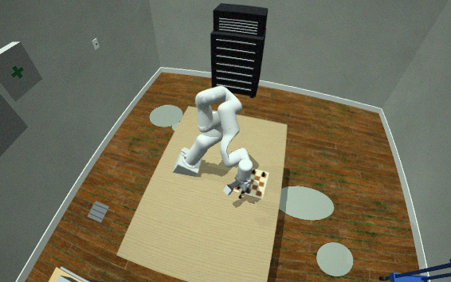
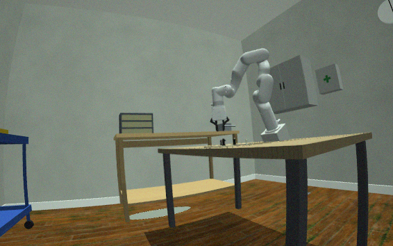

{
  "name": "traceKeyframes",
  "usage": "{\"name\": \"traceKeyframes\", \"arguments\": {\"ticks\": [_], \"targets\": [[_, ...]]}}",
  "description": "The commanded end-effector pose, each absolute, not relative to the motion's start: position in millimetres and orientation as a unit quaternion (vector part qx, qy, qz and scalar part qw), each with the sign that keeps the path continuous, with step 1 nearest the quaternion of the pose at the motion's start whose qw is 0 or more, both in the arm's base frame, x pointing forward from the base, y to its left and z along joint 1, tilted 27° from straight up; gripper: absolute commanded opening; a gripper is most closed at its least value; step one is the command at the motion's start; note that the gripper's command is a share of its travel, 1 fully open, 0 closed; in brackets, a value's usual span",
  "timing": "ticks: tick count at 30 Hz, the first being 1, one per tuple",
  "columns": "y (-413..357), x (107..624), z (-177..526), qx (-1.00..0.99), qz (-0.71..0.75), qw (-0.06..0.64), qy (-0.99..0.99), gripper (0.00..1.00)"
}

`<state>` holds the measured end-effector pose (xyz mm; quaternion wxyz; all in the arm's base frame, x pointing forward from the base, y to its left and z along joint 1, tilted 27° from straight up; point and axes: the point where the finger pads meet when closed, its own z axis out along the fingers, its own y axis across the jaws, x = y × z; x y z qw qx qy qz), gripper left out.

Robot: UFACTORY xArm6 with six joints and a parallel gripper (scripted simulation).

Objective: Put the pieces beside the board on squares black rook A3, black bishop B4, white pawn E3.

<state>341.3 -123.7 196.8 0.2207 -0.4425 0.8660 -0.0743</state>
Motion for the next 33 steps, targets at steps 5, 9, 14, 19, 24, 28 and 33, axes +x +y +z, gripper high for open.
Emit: {"name": "traceKeyframes", "arguments": {"ticks": [5,9,14,19,24,28,33], "targets": [[-124.1,342.6,196.9,-0.442,-0.076,0.222,0.866,0.37],[-124.0,343.4,195.5,-0.443,-0.076,0.222,0.866,0.37],[-123.8,345.4,191.6,-0.443,-0.076,0.222,0.866,0.37],[-123.5,348.2,186.0,-0.443,-0.076,0.222,0.866,0.37],[-123.3,350.2,182.1,-0.443,-0.076,0.222,0.866,0.37],[-123.0,353.2,176.3,-0.443,-0.076,0.222,0.866,0.37],[-122.6,356.9,169.0,-0.443,-0.076,0.222,0.866,0.37]]}}
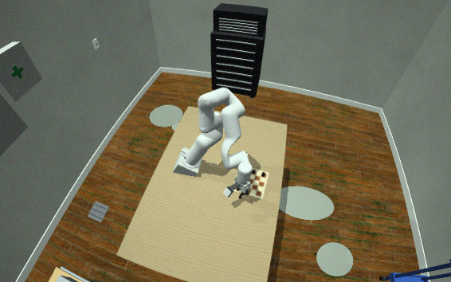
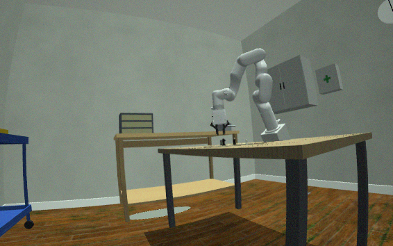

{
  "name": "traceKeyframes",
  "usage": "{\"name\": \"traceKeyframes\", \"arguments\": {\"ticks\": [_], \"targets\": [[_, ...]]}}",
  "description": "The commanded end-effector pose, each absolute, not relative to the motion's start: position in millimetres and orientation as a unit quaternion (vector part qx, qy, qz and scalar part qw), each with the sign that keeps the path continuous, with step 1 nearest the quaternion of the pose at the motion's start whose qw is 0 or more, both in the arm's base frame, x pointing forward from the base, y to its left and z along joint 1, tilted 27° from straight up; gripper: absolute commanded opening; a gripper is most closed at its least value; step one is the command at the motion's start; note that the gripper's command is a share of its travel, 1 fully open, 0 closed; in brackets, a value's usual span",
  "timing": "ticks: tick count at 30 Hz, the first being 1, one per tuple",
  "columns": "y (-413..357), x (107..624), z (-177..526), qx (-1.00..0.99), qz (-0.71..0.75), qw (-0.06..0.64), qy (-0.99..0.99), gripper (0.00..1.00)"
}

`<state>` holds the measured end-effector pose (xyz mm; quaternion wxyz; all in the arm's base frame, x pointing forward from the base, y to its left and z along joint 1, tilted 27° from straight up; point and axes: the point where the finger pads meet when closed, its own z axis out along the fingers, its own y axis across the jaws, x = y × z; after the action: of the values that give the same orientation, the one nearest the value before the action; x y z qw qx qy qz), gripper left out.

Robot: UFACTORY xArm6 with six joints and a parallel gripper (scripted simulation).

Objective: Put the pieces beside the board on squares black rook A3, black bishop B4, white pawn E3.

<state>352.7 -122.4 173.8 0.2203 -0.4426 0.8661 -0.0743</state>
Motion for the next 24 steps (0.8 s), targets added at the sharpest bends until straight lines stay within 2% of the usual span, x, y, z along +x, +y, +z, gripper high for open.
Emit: {"name": "traceKeyframes", "arguments": {"ticks": [1,24], "targets": [[-122.5,357.6,167.6,-0.443,-0.076,0.222,0.866,0.37],[-121.7,365.5,152.1,-0.443,-0.076,0.222,0.866,0.37]]}}
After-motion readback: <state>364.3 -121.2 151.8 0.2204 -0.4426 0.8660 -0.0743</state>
